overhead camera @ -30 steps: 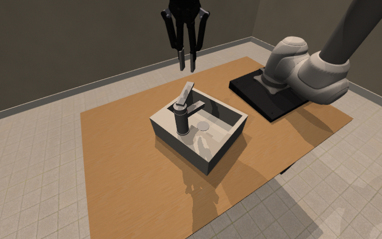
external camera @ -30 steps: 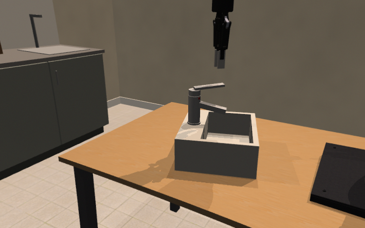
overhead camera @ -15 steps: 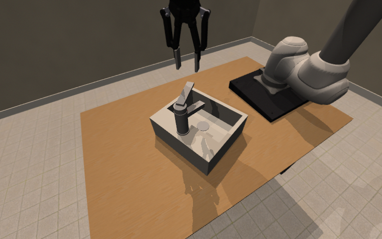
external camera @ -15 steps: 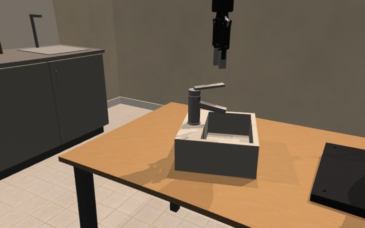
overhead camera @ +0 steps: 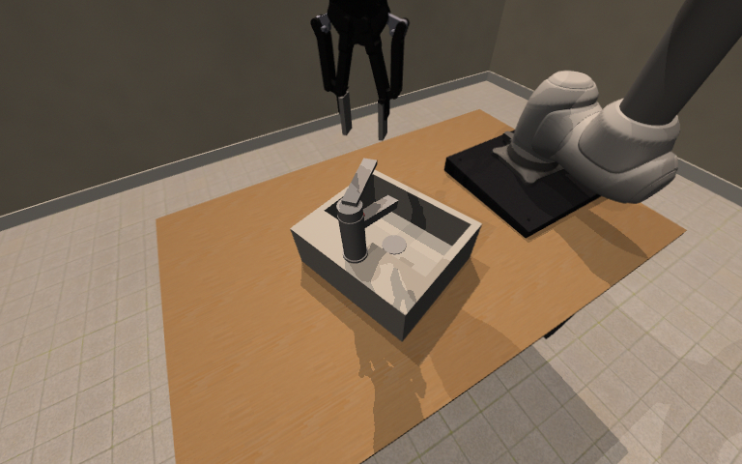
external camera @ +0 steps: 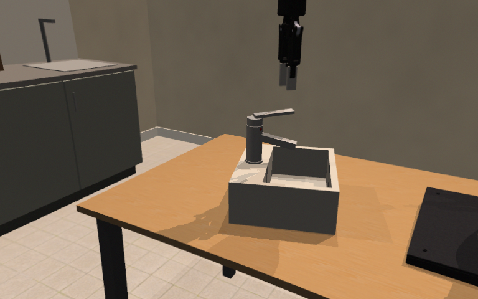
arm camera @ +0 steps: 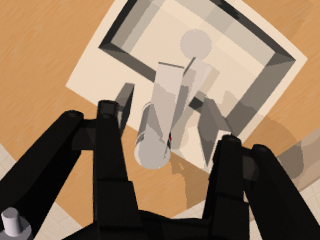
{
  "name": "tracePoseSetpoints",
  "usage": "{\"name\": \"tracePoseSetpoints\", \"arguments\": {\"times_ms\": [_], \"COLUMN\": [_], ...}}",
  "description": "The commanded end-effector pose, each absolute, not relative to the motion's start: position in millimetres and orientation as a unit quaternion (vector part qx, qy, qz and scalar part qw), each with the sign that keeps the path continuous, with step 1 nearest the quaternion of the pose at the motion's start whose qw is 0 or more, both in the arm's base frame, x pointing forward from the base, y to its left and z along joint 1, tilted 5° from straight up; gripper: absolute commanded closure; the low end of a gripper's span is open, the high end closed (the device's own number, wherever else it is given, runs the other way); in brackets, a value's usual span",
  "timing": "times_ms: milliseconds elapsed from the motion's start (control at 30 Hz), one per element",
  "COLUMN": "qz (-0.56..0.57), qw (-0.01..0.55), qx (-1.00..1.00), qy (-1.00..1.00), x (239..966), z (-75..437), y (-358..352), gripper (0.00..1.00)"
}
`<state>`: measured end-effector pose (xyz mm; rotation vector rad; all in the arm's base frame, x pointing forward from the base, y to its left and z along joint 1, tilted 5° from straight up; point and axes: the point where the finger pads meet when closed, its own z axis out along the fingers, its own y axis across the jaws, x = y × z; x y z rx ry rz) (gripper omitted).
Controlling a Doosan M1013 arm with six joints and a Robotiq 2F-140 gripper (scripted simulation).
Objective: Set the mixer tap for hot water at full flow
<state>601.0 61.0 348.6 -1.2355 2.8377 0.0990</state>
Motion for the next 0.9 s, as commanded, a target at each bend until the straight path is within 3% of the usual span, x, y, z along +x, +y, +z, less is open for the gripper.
{"name": "tracePoseSetpoints", "arguments": {"times_ms": [0,867], "qz": [0.032,0.033], "qw": [0.023,0.022], "qx": [-0.399,-0.399], "qy": [0.916,0.916], "x": [601,601], "z": [349,333], "y": [61,62], "gripper": [0.61,0.61]}}
